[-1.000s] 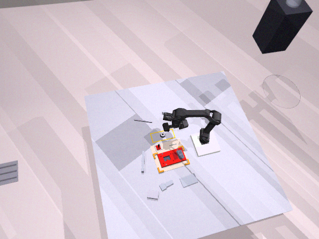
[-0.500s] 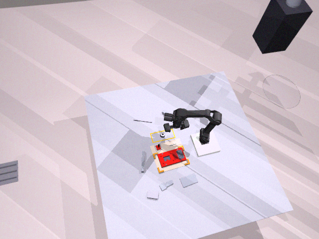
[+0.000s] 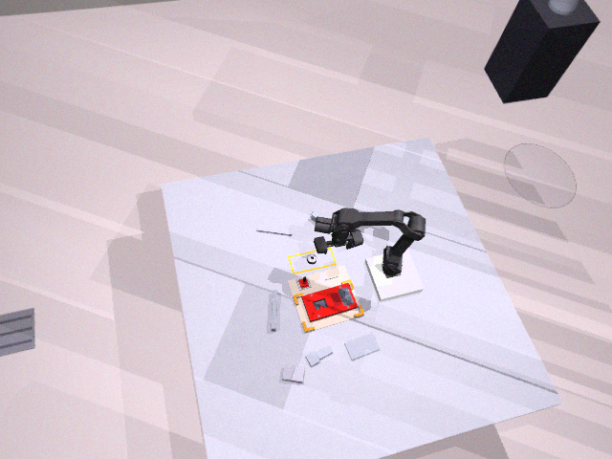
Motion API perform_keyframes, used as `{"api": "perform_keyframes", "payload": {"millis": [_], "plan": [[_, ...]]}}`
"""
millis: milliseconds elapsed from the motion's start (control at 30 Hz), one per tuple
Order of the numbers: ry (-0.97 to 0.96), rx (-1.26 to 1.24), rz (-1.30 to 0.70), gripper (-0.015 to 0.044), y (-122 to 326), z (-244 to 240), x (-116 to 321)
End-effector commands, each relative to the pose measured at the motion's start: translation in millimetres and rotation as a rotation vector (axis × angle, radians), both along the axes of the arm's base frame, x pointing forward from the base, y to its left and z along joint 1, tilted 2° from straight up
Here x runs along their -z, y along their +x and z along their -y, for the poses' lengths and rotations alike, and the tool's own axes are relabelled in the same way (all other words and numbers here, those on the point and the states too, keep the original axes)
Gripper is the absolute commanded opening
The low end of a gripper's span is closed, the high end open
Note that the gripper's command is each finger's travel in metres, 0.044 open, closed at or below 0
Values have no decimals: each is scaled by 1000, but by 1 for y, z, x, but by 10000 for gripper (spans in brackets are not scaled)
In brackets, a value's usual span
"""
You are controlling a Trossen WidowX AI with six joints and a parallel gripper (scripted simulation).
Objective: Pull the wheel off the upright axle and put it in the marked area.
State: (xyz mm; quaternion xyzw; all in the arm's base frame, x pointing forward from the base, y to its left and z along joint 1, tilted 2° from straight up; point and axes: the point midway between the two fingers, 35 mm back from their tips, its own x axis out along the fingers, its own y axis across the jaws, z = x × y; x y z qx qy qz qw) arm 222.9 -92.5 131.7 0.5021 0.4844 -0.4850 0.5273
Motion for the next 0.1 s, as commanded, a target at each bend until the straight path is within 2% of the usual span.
{"api": "perform_keyframes", "payload": {"millis": [0, 67], "plan": [[6, -7, -2, 440, -1, -1, 1], [6, -7, -2, 440, -1, -1, 1]]}}
